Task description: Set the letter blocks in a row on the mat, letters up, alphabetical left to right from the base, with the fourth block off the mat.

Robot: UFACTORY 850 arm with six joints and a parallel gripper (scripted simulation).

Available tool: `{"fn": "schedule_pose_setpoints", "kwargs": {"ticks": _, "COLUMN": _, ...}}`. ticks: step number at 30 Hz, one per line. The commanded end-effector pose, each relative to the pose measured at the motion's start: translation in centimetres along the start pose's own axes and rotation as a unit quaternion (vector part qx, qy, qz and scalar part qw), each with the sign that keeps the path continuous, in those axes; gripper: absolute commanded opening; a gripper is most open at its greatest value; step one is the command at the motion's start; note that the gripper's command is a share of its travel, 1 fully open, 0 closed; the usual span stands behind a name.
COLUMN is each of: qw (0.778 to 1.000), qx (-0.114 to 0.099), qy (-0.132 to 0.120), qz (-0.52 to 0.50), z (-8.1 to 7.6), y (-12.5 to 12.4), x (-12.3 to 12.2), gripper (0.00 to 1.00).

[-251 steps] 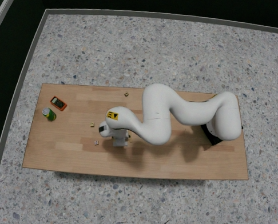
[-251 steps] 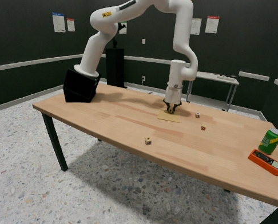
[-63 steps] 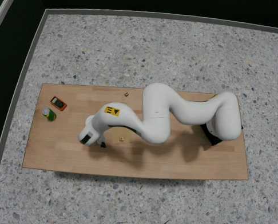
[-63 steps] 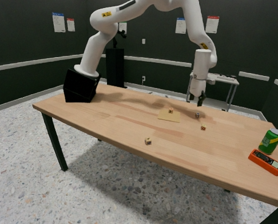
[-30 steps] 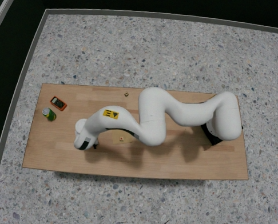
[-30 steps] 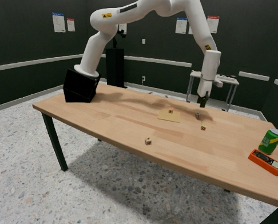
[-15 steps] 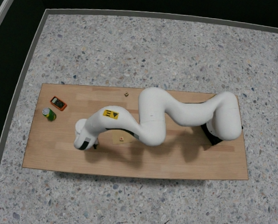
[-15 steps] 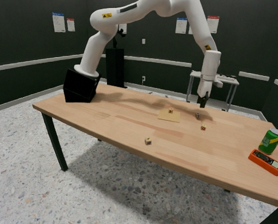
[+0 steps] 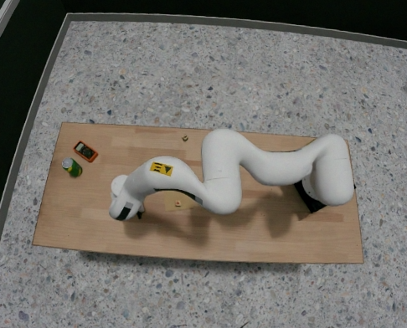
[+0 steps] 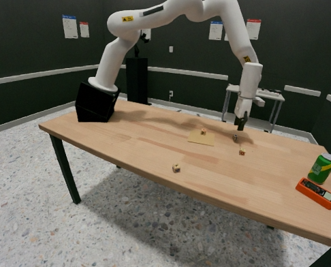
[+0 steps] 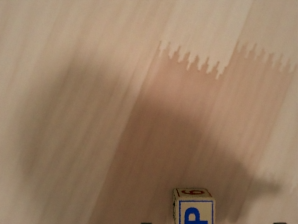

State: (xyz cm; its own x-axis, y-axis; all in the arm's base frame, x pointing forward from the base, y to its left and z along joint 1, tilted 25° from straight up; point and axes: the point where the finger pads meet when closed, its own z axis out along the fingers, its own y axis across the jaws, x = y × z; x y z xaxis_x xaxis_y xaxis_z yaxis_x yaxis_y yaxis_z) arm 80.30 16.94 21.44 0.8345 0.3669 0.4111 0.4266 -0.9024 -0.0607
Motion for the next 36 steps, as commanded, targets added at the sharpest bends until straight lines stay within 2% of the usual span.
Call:
{"fn": "schedule_pose_setpoints", "kwargs": {"ticks": 1, "qw": 1.0, "qx": 0.0, "qy": 0.001, "qz": 0.0, "z": 0.3, "y": 0.0, "x": 0.1, "gripper": 0.64}}
{"fn": "schedule_pose_setpoints", "kwargs": {"ticks": 23, "qw": 1.0, "qx": 0.0, "qy": 0.001, "qz": 0.0, "z": 3.2, "y": 0.0, "x": 0.1, "gripper": 0.64}}
{"fn": "schedule_pose_setpoints", "kwargs": {"ticks": 36, "qw": 1.0, "qx": 0.0, "qy": 0.001, "qz": 0.0, "z": 3.8, "y": 0.0, "x": 0.2, "gripper": 0.64}}
